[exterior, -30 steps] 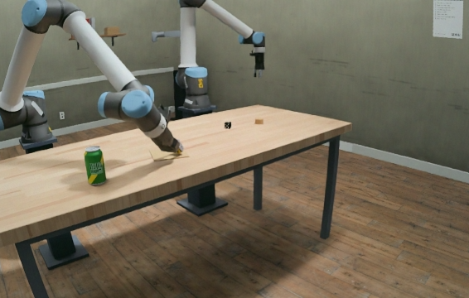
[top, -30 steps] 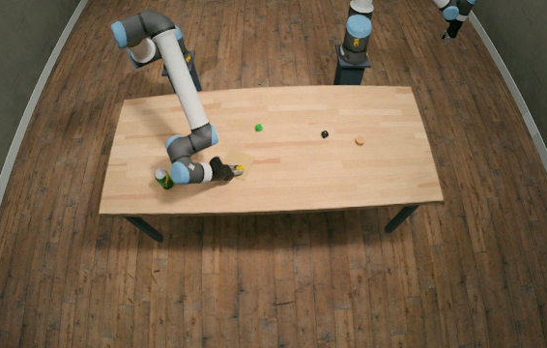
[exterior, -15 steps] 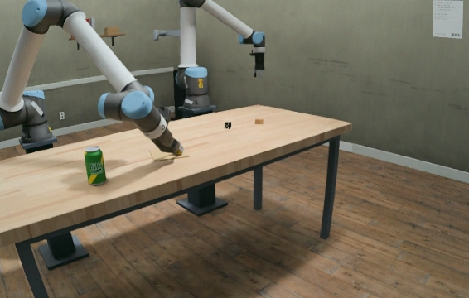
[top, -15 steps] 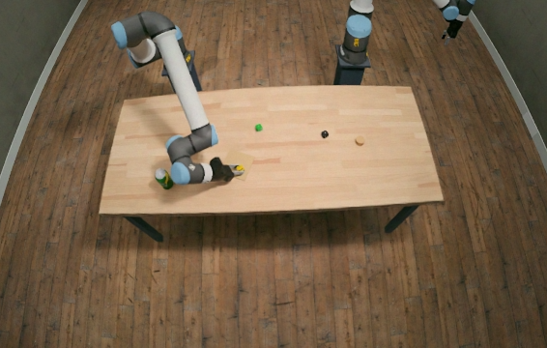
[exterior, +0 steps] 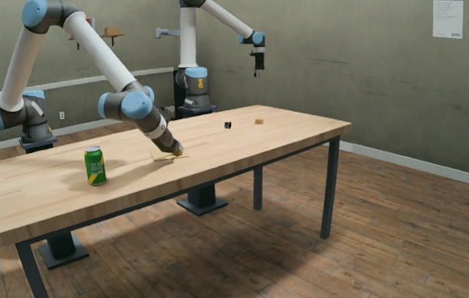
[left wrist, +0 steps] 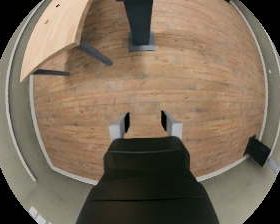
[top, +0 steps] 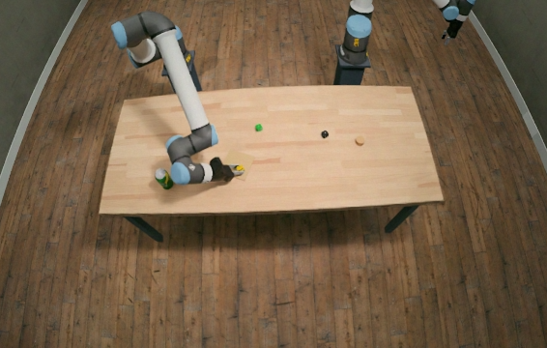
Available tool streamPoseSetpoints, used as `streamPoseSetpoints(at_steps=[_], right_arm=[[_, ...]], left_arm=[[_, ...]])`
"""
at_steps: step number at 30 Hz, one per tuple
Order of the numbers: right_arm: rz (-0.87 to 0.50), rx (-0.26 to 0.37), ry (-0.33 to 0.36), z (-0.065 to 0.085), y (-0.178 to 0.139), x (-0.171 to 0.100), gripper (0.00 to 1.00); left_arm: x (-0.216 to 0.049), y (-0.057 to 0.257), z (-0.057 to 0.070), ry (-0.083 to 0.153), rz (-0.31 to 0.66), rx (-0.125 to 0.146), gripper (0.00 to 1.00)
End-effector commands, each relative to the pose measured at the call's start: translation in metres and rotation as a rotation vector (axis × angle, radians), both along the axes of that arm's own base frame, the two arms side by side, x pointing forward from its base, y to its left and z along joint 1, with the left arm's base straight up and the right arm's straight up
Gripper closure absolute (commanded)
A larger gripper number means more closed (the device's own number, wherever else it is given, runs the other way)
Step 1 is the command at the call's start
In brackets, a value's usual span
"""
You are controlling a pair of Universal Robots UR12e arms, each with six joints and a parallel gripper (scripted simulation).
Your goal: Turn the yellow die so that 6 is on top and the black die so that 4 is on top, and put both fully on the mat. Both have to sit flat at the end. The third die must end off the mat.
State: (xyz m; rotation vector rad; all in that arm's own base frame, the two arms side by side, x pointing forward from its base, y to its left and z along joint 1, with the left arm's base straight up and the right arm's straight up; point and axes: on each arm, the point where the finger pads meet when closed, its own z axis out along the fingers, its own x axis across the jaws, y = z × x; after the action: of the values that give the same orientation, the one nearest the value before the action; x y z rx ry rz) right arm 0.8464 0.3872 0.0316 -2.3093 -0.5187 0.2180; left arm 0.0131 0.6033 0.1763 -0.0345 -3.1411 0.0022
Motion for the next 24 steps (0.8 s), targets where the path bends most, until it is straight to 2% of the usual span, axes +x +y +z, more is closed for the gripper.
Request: streamPoseSetpoints(at_steps=[1, 24], right_arm=[[0.0, 0.001, -0.002, 0.0015, 0.0003, 0.0007, 0.43], [0.0, 0.001, -0.002, -0.0025, 0.0003, 0.0007, 0.43]], left_arm=[[0.0002, 0.0006, 0.0008, 0.0, 0.0, 0.002, 0.0], [0.0002, 0.0006, 0.0008, 0.0, 0.0, 0.002, 0.0]])
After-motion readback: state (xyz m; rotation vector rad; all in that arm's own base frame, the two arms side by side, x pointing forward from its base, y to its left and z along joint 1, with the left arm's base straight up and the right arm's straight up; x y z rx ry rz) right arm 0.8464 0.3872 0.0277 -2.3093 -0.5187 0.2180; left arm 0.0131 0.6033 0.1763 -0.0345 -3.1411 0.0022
